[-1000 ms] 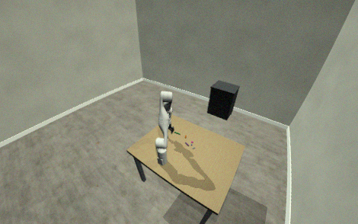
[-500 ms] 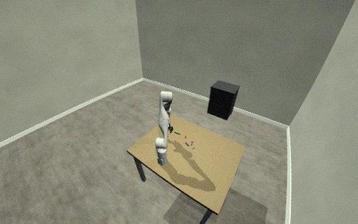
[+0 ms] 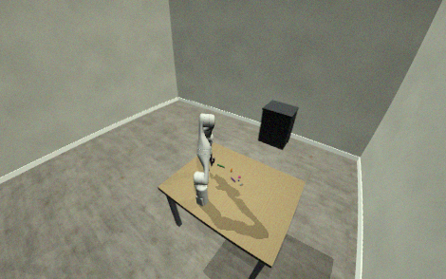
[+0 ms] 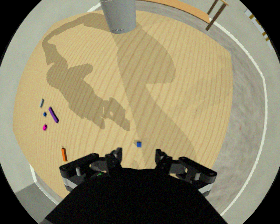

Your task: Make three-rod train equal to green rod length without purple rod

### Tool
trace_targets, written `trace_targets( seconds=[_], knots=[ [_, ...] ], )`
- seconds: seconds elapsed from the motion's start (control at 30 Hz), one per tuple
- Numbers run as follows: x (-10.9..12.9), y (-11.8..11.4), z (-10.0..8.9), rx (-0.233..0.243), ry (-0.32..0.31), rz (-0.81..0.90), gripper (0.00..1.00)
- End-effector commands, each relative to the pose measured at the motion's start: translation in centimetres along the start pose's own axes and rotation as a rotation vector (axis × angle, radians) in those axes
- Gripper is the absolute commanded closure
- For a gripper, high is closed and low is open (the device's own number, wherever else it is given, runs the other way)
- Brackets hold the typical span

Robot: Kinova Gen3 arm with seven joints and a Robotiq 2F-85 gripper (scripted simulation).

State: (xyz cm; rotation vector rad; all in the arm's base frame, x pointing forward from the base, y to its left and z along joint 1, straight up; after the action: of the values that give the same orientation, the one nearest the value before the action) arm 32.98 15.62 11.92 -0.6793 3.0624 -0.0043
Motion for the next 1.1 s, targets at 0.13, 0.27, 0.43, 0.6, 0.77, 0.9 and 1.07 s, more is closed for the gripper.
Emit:
trace_targets(
  seconds=[0.13,0.27,0.43,0.6,0.77,0.9,1.07],
  knots=[
    [-0.04,0.0,-0.05,0.0,-0.002,0.0,0.76],
    [-0.04,0.0,-0.05,0.0,-0.002,0.0,0.76],
    [-0.04,0.0,-0.05,0.0,-0.002,0.0,0.76],
    [-0.04,0.0,-0.02,0.0,-0.002,0.0,0.76],
    [-0.04,0.0,0.14,0.0,-0.001,0.0,0.76],
    [-0.04,0.0,0.4,0.0,-0.001,0.0,0.76],
    [-0.04,0.0,0.69,0.0,-0.001,0.0,0.76]
  ],
)
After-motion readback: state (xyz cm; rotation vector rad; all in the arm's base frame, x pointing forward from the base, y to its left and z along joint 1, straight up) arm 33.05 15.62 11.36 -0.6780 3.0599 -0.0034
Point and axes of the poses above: the point where the finger pads meet when closed, its own z axis out along the fingers, its own y axis across the jaws, x = y × z, the point moved 3 cm from there along -z, back along the fingers, and after that the axes turned 11 degrees about -z, right-handed, at the moved point
